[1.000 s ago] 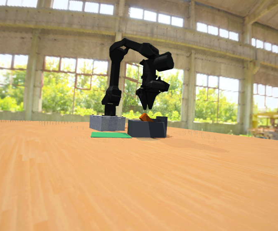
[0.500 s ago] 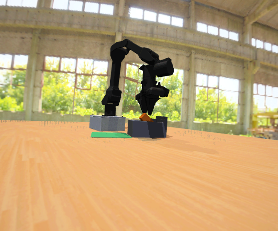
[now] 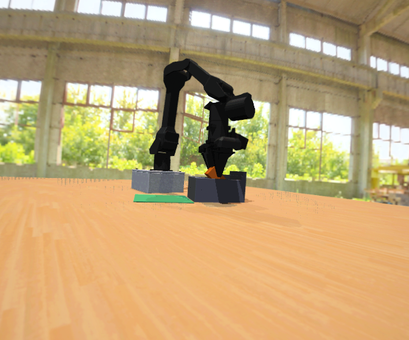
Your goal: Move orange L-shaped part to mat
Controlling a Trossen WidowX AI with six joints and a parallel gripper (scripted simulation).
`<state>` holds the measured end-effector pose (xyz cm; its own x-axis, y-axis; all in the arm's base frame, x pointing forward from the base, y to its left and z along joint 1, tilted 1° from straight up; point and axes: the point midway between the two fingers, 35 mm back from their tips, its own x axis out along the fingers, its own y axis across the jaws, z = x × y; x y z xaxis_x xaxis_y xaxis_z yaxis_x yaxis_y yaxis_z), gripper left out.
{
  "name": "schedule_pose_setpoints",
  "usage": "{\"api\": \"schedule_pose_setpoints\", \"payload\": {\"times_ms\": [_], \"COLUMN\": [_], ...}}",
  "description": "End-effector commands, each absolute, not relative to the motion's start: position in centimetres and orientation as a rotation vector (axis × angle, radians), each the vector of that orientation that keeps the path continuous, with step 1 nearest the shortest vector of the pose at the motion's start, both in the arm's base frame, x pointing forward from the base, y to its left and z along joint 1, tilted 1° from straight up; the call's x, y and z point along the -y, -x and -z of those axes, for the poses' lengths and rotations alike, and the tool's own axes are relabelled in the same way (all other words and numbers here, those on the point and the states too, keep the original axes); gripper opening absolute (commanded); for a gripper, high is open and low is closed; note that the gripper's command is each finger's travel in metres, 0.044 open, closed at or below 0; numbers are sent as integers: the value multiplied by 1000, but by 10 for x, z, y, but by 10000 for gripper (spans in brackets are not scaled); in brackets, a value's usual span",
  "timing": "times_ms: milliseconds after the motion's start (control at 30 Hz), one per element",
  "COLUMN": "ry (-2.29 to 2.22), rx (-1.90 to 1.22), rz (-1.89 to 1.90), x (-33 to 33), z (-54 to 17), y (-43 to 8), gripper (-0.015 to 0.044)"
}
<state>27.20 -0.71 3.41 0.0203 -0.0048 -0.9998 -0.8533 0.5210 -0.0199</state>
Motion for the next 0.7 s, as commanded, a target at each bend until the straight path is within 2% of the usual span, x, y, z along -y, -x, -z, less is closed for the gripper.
{"api": "schedule_pose_setpoints", "payload": {"times_ms": [0,67,433,567,667], "ry": [807,807,807,807,807], "rx": [-1403,-1403,-1403,-1403,-1403], "rz": [-783,-783,-783,-783,-783], "x": [7,7,7,7,7], "z": [-35,-35,-35,-35,-35], "y": [-272,-272,-272,-272,-272], "gripper": [228,175,102,0,0]}}
